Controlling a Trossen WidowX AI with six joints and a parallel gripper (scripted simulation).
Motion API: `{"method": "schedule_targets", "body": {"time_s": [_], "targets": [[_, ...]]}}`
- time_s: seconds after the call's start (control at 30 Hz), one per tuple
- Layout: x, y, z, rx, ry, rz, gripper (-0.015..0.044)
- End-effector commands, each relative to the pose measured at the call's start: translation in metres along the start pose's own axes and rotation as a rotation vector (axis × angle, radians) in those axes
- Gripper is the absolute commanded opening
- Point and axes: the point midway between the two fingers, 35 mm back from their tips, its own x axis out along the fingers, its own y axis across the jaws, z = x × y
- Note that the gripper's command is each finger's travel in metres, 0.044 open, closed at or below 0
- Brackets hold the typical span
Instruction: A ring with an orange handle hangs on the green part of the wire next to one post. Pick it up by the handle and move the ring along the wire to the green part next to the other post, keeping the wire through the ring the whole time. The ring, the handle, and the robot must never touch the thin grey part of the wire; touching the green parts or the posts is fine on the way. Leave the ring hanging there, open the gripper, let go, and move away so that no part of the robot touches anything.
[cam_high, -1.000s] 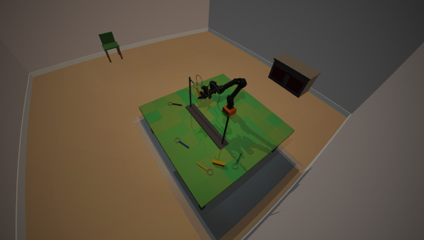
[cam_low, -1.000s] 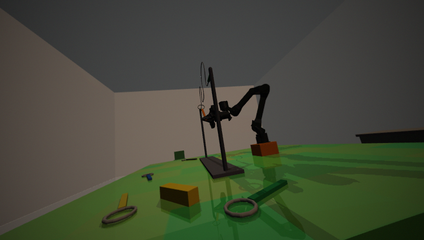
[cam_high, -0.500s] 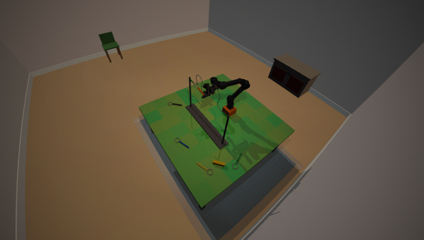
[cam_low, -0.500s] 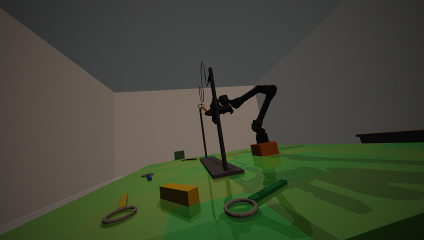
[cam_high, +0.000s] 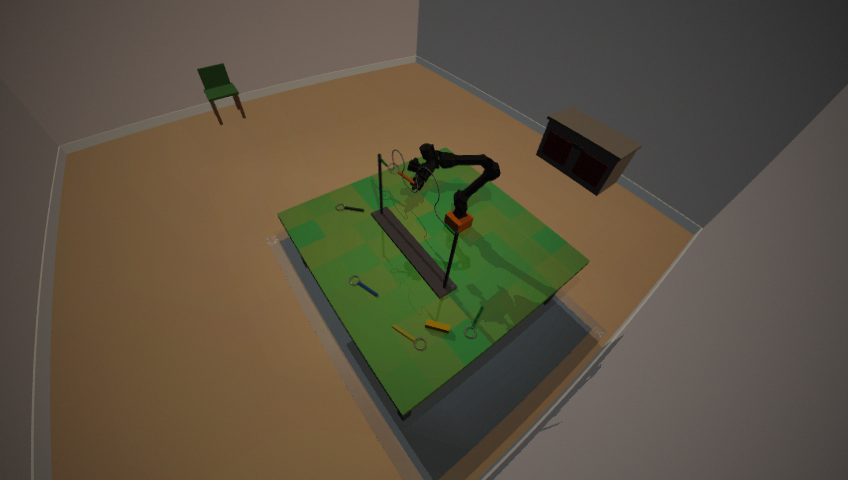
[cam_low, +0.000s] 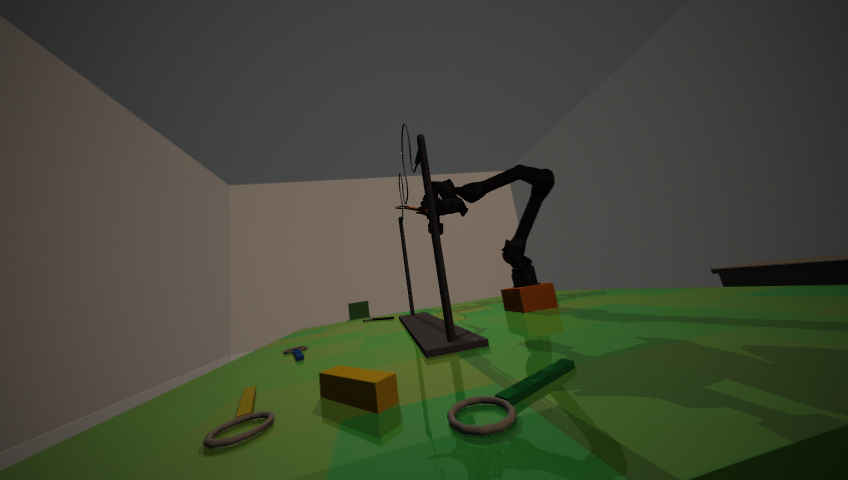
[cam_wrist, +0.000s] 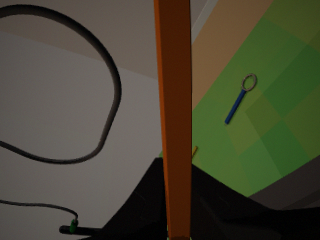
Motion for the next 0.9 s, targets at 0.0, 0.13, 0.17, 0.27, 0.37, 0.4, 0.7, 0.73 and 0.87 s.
{"method": "schedule_targets", "body": {"time_s": [0.0, 0.13, 0.17, 0.27, 0.37, 0.4, 0.7, 0.73, 0.87], "targets": [[-0.005, 0.015, 0.001, 0.097, 0.038, 0.045, -0.0150], [-0.006, 0.027, 0.003, 0.173, 0.039, 0.085, -0.0150], [-0.006, 0.031, 0.004, 0.194, 0.039, 0.096, -0.0150], [-0.007, 0.039, 0.005, 0.244, 0.041, 0.122, -0.0150], [-0.008, 0.044, 0.007, 0.277, 0.040, 0.139, -0.0150], [-0.008, 0.047, 0.007, 0.290, 0.040, 0.146, -0.0150], [-0.006, 0.072, 0.017, 0.445, -0.013, 0.212, -0.0150], [-0.005, 0.074, 0.018, 0.461, -0.024, 0.217, -0.0150], [-0.005, 0.084, 0.023, 0.521, -0.047, 0.242, -0.0150]]}}
